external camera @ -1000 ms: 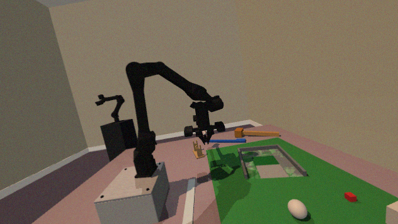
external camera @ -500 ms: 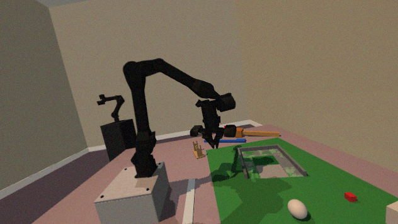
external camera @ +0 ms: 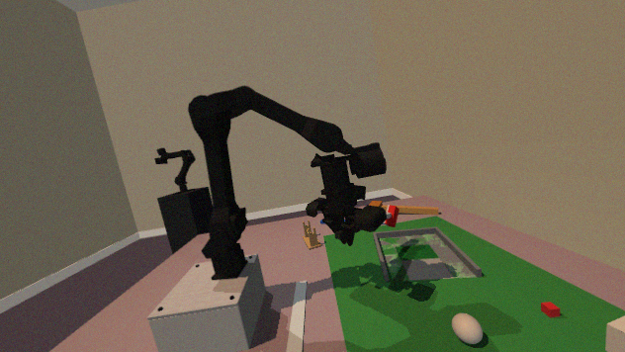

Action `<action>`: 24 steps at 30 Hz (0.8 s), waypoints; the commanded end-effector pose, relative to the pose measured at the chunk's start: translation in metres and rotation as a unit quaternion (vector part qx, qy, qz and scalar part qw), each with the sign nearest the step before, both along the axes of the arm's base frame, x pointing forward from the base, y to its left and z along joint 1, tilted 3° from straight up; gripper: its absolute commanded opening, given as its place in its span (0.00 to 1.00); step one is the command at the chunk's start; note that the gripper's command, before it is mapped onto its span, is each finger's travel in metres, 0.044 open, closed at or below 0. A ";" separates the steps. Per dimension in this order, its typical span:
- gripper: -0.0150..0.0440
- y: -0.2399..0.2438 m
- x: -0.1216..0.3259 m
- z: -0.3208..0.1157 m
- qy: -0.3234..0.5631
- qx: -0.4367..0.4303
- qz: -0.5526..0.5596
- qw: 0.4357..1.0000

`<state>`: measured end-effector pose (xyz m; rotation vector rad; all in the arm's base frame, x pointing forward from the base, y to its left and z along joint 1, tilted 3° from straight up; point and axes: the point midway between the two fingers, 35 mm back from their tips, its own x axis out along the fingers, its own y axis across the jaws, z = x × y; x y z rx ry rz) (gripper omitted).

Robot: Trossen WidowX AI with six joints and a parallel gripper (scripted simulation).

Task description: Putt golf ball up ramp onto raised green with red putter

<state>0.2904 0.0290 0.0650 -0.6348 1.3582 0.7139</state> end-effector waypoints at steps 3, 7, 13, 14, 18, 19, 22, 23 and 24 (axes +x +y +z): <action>0.25 -0.032 0.005 0.005 0.000 -0.006 -0.083 0.997; 0.25 -0.055 0.005 0.008 0.002 -0.011 -0.140 0.990; 0.25 -0.089 0.001 0.012 0.006 -0.019 -0.224 0.974; 0.25 -0.094 0.000 0.013 0.007 -0.020 -0.238 0.971; 0.25 -0.117 -0.005 0.015 0.009 -0.025 -0.293 0.956; 0.25 -0.122 -0.006 0.016 0.010 -0.026 -0.307 0.951; 0.25 -0.139 -0.012 0.018 0.012 -0.029 -0.347 0.937; 0.25 -0.144 -0.013 0.019 0.012 -0.031 -0.361 0.932; 0.25 -0.149 -0.016 0.020 0.013 -0.032 -0.374 0.927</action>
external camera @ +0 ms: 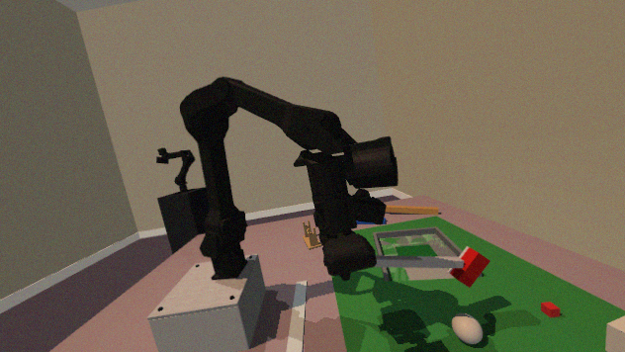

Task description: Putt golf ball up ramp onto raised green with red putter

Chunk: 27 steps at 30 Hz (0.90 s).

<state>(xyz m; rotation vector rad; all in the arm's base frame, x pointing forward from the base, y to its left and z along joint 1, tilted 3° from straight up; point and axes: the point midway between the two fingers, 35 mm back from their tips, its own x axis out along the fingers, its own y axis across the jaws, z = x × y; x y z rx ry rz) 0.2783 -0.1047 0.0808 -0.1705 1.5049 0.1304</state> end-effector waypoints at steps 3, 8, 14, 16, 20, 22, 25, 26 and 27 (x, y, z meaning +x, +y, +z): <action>0.25 -0.031 -0.010 0.006 0.000 -0.008 -0.083 0.996; 0.25 -0.049 -0.019 0.008 0.003 -0.012 -0.133 0.991; 0.25 -0.050 -0.018 0.000 0.003 -0.012 -0.133 0.991; 0.25 -0.051 -0.018 -0.009 0.003 -0.012 -0.133 0.991; 0.25 -0.051 -0.018 -0.028 0.003 -0.012 -0.133 0.991; 0.25 -0.052 -0.018 -0.032 0.003 -0.012 -0.133 0.991; 0.25 -0.052 -0.018 -0.033 0.003 -0.012 -0.133 0.991; 0.25 -0.052 -0.018 -0.033 0.003 -0.012 -0.133 0.991; 0.25 -0.052 -0.017 -0.034 0.003 -0.012 -0.133 0.991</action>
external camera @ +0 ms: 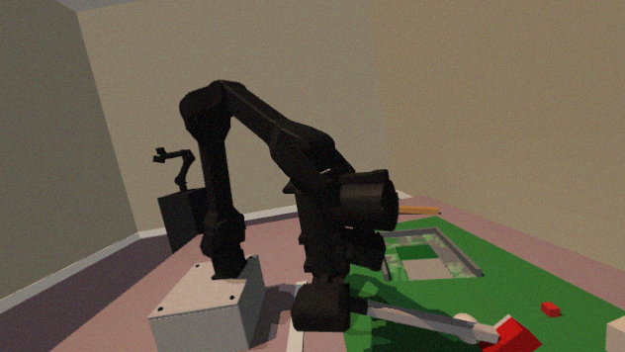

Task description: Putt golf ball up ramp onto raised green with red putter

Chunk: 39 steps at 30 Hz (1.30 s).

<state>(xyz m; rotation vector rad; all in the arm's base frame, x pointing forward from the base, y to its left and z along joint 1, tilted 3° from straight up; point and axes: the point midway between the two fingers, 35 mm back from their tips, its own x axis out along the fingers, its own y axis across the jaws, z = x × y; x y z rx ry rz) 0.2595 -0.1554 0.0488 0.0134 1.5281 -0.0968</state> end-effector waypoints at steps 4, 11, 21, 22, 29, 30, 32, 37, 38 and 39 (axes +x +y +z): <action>0.25 -0.001 0.002 -0.008 -0.003 -0.002 -0.001 1.000; 0.25 -0.002 0.002 -0.019 -0.003 -0.002 -0.001 1.000; 0.25 -0.002 0.002 -0.027 -0.002 -0.001 -0.001 1.000; 0.25 -0.002 0.002 -0.027 -0.002 -0.001 -0.001 1.000; 0.25 -0.003 0.002 -0.027 -0.002 -0.001 -0.001 1.000; 0.25 -0.005 0.002 -0.027 -0.002 -0.001 -0.001 1.000; 0.25 -0.011 0.002 -0.027 -0.002 -0.002 -0.001 1.000; 0.25 -0.032 0.000 -0.028 -0.003 -0.004 -0.001 1.000; 0.25 -0.033 0.000 -0.028 -0.003 -0.004 -0.001 1.000; 0.25 -0.033 0.000 -0.028 -0.003 -0.004 -0.001 1.000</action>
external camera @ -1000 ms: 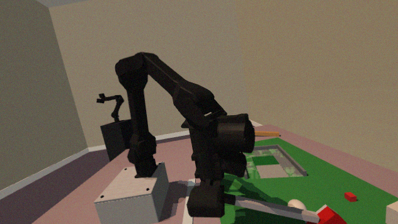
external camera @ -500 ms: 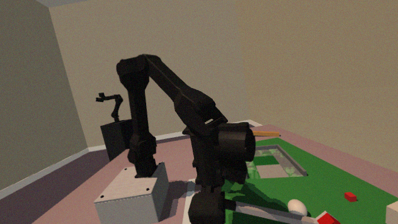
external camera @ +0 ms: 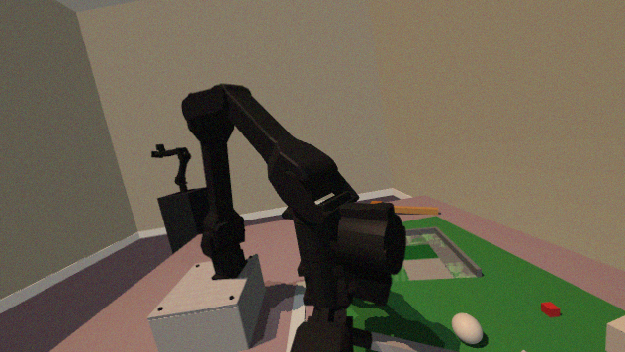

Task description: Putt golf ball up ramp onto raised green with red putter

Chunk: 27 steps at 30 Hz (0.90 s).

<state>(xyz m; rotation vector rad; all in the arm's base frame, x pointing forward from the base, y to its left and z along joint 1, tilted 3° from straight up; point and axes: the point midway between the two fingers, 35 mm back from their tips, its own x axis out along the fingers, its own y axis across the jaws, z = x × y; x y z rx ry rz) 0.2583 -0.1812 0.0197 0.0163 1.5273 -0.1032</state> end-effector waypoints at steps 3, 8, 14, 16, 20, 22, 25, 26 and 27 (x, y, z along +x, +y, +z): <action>0.25 -0.007 0.001 0.001 -0.003 -0.003 0.002 1.000; 0.25 0.005 0.002 0.000 -0.001 0.000 -0.001 1.000; 0.25 0.086 0.015 -0.004 -0.002 0.003 0.001 1.000; 0.25 0.113 0.014 -0.005 -0.003 0.004 0.002 1.000; 0.25 0.133 0.011 -0.007 -0.003 0.004 0.002 1.000; 0.25 0.133 0.011 -0.005 -0.003 0.004 0.002 1.000; 0.25 0.133 0.012 0.004 -0.003 0.004 0.002 1.000; 0.25 0.133 0.012 0.009 -0.003 0.004 0.002 1.000; 0.25 0.133 0.012 0.015 -0.003 0.004 0.002 1.000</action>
